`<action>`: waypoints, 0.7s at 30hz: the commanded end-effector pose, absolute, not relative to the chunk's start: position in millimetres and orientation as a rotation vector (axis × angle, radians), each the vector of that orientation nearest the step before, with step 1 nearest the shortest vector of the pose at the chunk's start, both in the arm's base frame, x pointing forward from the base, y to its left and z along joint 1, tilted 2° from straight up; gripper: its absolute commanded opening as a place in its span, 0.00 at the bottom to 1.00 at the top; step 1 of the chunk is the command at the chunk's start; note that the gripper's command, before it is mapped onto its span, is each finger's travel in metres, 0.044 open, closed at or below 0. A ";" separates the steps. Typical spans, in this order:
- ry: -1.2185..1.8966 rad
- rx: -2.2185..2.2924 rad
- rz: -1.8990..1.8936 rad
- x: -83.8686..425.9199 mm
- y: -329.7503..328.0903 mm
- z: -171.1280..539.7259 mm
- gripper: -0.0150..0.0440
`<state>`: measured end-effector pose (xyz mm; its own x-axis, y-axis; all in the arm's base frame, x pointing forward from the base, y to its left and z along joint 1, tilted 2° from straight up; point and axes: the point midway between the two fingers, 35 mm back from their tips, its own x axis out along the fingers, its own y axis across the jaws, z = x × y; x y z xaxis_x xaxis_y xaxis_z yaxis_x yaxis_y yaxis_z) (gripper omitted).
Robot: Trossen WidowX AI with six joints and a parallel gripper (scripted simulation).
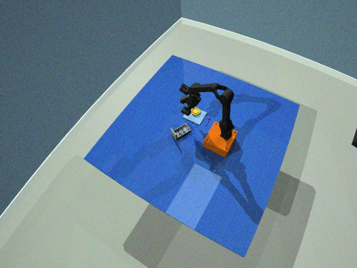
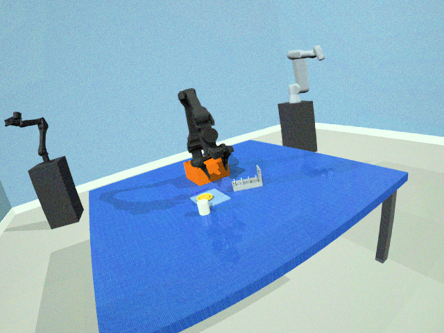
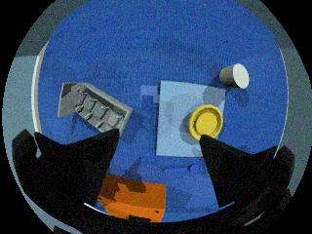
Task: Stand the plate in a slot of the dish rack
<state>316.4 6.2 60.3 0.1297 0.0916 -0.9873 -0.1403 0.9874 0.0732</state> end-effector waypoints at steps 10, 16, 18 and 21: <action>1.512 -0.138 0.097 324.4 -71.1 26.6 0.93; 1.512 -0.138 0.097 325.7 -71.5 17.2 0.93; 1.512 -0.138 0.097 326.1 -71.6 13.9 0.93; 1.512 -0.138 0.097 326.7 -71.9 9.1 0.93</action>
<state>327.1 -70.7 15.2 0.0614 -0.0169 -0.9980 -0.1467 0.9888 -0.0258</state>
